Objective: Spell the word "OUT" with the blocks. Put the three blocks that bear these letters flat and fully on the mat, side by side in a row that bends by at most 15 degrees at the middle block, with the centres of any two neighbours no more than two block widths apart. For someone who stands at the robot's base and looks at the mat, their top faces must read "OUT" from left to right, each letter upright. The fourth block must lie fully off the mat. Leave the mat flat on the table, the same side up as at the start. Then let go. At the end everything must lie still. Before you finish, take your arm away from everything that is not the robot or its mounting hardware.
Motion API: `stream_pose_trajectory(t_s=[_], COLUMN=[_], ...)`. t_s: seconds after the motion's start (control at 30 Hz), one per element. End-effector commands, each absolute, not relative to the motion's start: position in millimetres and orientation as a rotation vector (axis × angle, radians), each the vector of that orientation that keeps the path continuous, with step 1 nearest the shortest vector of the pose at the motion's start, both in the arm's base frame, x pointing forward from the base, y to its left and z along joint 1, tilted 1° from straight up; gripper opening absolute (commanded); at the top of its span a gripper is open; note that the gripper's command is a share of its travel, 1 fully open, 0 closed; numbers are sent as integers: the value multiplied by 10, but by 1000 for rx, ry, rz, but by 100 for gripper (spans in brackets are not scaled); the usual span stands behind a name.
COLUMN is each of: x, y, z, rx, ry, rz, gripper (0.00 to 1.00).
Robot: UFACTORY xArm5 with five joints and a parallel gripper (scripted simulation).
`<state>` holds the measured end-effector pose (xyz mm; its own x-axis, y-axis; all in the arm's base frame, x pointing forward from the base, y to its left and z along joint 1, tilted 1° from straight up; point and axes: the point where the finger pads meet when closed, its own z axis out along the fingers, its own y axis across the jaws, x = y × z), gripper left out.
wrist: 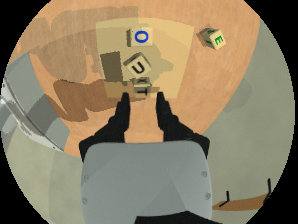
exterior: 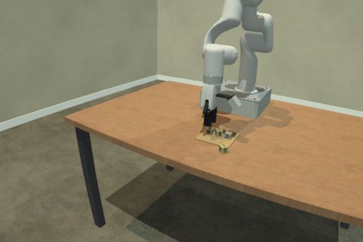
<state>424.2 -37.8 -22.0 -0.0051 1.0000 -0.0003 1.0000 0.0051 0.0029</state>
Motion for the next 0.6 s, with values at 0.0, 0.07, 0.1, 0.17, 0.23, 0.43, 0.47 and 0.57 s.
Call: stream_pose_trajectory(t_s=[0.0, 0.07, 0.1, 0.17, 0.23, 0.43, 0.47, 0.57], x=[4248, 4248, 4247, 4247, 4247, 4246, 4246, 4246], y=[-382, -383, -383, -383, -384, -384, -384, -384], z=[36, 128, 168, 201, 228, 283, 283, 283], rx=[2213, 2213, 2213, 2213, 2213, 2213, 2213, 2213], ry=[2224, 2224, 2224, 2224, 2224, 2224, 2224, 2224], rz=[5, 5, 5, 5, 5, 5, 5, 5], gripper=[42, 42, 42, 42, 42, 42, 100, 100])
